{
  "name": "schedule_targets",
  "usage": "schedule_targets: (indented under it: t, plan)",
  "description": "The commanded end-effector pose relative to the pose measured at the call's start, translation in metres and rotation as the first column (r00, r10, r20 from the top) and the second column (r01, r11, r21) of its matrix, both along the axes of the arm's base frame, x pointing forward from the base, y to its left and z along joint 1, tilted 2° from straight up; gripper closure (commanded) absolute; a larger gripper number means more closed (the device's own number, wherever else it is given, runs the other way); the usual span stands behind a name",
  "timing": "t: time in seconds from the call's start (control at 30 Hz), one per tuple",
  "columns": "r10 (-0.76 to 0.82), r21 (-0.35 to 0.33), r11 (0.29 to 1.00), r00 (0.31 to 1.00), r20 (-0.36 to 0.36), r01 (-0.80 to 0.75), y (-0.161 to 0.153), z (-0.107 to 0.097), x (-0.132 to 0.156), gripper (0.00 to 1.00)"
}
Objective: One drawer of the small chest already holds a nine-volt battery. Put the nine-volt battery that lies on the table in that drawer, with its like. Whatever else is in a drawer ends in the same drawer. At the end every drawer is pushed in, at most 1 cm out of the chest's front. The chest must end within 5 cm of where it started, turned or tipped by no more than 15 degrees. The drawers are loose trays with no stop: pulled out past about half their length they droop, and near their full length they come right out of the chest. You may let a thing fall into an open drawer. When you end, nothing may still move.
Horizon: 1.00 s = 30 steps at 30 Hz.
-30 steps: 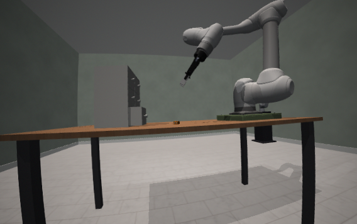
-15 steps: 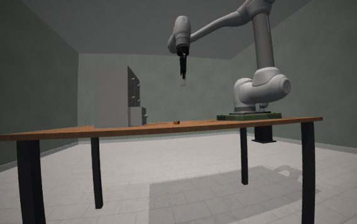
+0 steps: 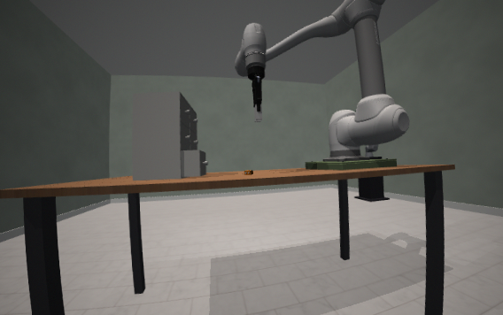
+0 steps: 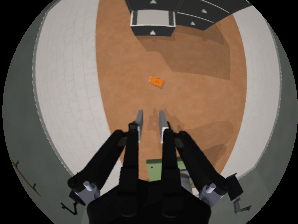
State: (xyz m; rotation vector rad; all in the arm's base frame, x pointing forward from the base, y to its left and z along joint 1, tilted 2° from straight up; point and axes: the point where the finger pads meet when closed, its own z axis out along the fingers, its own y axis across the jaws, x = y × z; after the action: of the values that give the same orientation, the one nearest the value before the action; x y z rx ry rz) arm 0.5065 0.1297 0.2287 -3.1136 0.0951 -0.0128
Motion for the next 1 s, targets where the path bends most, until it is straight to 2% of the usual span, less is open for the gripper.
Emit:
schedule_targets:
  t: [0.0, 0.13, 0.17, 0.97]
  plan:
    - [0.0, 0.0, 1.0, 1.0, 0.0, 0.0, 0.0, 0.0001, 0.0, 0.8]
    - [0.0, 0.0, 1.0, 1.0, 0.0, 0.0, 0.0, 0.0001, 0.0, 0.8]
    - [0.0, 0.0, 1.0, 1.0, 0.0, 0.0, 0.0, 0.0001, 0.0, 0.0]
    - [0.0, 0.0, 1.0, 1.0, 0.0, 0.0, -0.0001, 0.0024, 0.0, 0.0]
